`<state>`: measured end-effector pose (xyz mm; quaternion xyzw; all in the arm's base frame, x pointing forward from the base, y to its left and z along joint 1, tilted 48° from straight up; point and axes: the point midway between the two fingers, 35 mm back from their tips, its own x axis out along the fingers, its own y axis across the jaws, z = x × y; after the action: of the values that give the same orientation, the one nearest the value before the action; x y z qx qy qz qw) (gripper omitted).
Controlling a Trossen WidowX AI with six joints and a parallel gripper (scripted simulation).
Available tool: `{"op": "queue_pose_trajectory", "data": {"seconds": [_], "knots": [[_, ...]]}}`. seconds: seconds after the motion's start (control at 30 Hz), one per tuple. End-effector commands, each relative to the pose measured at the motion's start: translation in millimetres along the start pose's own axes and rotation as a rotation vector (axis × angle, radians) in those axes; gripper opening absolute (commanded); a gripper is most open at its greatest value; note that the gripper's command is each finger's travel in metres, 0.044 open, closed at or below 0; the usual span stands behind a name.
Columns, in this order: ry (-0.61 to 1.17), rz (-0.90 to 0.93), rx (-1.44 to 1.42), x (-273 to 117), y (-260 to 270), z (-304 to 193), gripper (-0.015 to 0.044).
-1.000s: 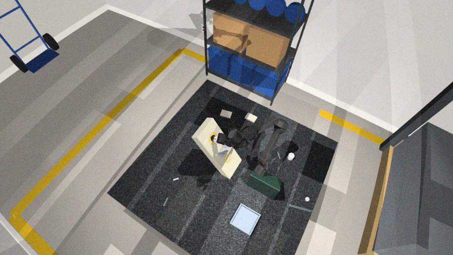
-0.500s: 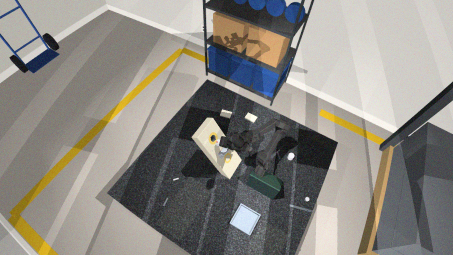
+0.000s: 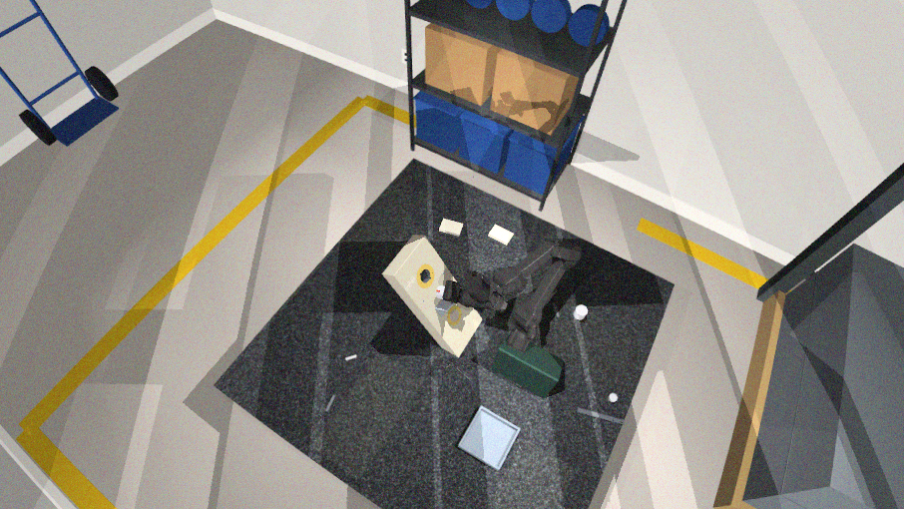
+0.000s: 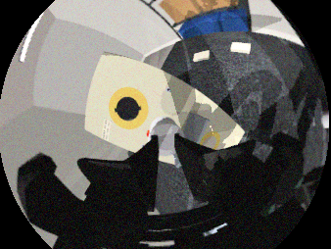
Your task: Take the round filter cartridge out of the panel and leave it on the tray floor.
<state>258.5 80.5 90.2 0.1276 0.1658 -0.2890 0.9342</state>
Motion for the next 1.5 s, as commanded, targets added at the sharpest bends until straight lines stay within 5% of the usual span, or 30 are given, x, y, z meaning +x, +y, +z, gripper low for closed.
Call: {"op": "queue_pose_trajectory", "data": {"seconds": [0.0,0.5,0.93,1.37,1.47], "knots": [[0.0,0.001,0.001,-0.1,0.9,0.3,0.0105],[-0.006,0.003,0.004,0.1,-2.7,0.0,0.0108],[-0.006,0.004,0.005,-8.7,64.0,35.4,0.0108],[-0.001,0.009,0.014,-54.5,116.3,62.8,0.044],[0.046,-0.046,-0.192,-43.3,99.5,49.7,0.0361]]}}
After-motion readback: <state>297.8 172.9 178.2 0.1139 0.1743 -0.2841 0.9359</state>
